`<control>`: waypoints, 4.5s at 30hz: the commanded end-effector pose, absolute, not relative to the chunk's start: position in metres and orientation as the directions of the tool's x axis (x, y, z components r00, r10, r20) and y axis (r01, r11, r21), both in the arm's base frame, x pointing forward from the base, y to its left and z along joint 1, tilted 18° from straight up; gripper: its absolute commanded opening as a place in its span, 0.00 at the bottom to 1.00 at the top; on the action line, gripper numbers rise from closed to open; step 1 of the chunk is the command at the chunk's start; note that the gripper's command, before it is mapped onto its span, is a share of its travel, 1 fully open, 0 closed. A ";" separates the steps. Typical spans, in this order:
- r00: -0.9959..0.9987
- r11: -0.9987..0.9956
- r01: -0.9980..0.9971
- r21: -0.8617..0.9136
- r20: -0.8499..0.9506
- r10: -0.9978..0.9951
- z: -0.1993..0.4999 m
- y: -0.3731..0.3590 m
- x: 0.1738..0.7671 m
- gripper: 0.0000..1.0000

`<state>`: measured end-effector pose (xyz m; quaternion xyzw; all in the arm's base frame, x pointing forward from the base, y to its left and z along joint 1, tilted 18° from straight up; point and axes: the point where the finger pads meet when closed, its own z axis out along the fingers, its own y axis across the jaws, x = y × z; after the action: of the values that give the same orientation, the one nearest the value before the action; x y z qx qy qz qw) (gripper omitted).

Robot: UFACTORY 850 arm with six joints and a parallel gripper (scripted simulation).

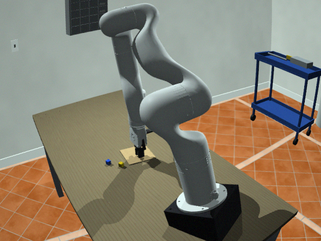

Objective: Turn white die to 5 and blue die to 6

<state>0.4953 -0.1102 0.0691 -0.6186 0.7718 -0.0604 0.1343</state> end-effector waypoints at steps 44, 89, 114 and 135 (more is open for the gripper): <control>-0.199 0.227 -0.934 -0.275 -0.129 -0.972 0.066 -0.110 0.497 0.15; -0.199 0.227 -0.934 -0.275 -0.129 -0.972 0.065 -0.110 0.497 0.19; -0.199 0.227 -0.934 -0.275 -0.129 -0.972 0.067 -0.110 0.496 0.36; -0.199 0.227 -0.934 -0.275 -0.129 -0.972 0.112 -0.113 0.483 0.36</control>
<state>0.4850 -0.1124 0.1012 -0.6167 0.7708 -0.0762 0.1406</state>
